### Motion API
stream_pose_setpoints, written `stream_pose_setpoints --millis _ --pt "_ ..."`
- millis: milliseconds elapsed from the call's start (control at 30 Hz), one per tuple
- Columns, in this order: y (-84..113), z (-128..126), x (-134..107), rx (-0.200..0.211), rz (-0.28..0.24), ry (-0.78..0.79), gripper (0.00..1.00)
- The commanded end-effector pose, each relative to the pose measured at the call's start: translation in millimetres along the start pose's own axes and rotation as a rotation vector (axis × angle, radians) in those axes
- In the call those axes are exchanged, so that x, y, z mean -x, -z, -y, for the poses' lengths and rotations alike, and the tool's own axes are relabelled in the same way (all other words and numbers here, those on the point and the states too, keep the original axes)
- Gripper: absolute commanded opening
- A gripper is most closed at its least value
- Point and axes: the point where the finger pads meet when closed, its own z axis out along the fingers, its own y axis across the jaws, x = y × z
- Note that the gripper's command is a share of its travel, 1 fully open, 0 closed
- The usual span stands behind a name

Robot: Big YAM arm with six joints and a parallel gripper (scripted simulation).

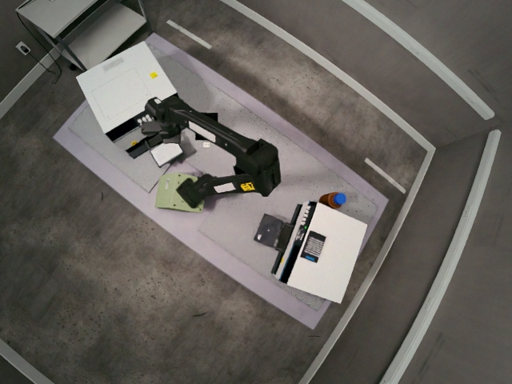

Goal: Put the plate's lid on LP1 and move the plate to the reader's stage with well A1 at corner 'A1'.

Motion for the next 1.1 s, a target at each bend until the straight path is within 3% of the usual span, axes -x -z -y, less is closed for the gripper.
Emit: stream_pose_setpoints --millis 0,167,267,433,567,667,833,1067 --pt "5.0 3 -11 -0.005 -0.004 -0.153 0.0" --pt "-0.5 -2 -16 0.017 -0.002 -0.226 0.0" --pt "4.1 0 -33 0.002 0.003 -0.331 0.0" --pt "12.2 7 -39 -0.013 0.025 -0.472 0.0" --pt "1.9 -3 -49 0.014 -0.001 -0.559 0.0" --pt "1.6 -4 -52 0.009 0.0 -0.56 0.0" --pt "10.0 0 -73 -0.008 0.024 -0.736 0.0" --pt "2.4 -10 -85 0.014 0.007 -0.905 0.0"
